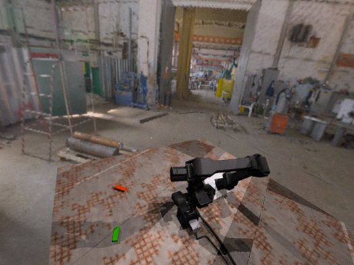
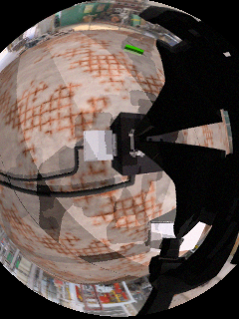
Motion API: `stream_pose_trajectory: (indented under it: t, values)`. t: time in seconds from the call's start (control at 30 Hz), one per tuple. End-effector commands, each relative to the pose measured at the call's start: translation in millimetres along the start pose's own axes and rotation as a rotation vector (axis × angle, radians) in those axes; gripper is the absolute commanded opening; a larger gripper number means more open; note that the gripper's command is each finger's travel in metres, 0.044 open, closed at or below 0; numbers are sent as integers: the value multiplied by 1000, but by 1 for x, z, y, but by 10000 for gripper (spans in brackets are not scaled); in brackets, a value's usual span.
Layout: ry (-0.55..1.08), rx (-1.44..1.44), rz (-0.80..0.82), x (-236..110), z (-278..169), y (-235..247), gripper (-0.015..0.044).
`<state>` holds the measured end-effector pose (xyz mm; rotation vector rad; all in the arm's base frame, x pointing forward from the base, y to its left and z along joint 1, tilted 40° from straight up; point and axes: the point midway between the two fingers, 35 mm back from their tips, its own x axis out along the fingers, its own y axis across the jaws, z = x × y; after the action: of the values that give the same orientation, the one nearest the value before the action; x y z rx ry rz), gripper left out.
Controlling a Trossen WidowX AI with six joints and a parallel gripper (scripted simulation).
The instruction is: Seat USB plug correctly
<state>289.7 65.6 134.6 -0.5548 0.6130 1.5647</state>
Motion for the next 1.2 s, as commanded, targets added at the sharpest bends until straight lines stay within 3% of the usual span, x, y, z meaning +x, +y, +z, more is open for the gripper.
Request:
stream_pose_trajectory:
  t: [0.0,1.1,1.17]
  values:
    - [-1,-1,5,3,1,1,0]
    - [-1,-1,5,3,1,1,0]
    - [-1,0,-2,1,0,0,53]
